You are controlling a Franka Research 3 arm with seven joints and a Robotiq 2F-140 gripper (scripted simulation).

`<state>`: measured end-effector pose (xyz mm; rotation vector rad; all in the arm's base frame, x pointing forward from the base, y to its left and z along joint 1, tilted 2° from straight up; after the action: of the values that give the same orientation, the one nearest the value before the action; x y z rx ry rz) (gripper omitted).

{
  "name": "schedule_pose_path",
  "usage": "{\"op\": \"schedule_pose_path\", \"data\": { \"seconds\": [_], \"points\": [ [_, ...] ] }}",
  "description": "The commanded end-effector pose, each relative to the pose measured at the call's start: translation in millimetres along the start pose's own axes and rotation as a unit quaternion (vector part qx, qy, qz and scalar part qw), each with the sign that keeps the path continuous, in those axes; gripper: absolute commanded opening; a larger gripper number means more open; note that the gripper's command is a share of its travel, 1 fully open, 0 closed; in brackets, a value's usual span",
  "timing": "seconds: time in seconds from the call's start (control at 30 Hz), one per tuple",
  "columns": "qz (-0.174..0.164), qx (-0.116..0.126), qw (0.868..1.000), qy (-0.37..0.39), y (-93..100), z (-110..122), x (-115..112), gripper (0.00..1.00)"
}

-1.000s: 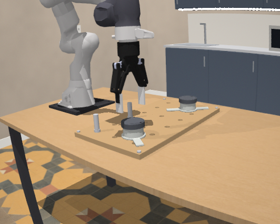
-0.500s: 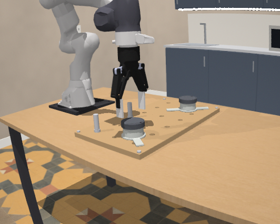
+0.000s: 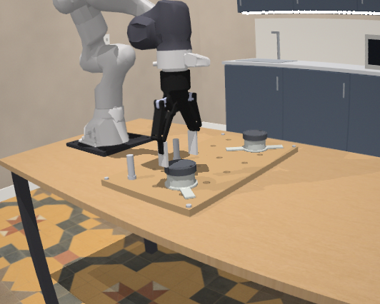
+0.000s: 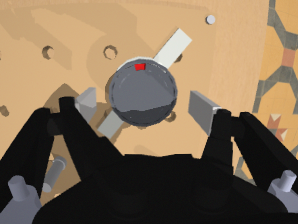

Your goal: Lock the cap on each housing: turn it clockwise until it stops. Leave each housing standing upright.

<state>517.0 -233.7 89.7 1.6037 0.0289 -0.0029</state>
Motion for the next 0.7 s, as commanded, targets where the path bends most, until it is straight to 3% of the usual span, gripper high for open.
{"op": "schedule_pose_path", "data": {
  "seconds": [0.0,0.67],
  "points": [
    [0.003,-0.002,1.0,-0.004,-2.1,0.3,2.2,0.78],
    [0.003,-0.002,1.0,-0.004,-15.7,0.5,2.9,0.78]
  ]
}}
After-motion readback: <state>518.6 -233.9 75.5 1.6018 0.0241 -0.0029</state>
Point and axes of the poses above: the point where the finger pads meet when closed, its own y axis back along the fingers, its own z axis across the jaws, x = y × z, the point moved 1 cm from there along y, back along the fingers, and after that the axes turned 5 degrees about y, right-handed, at the moved point
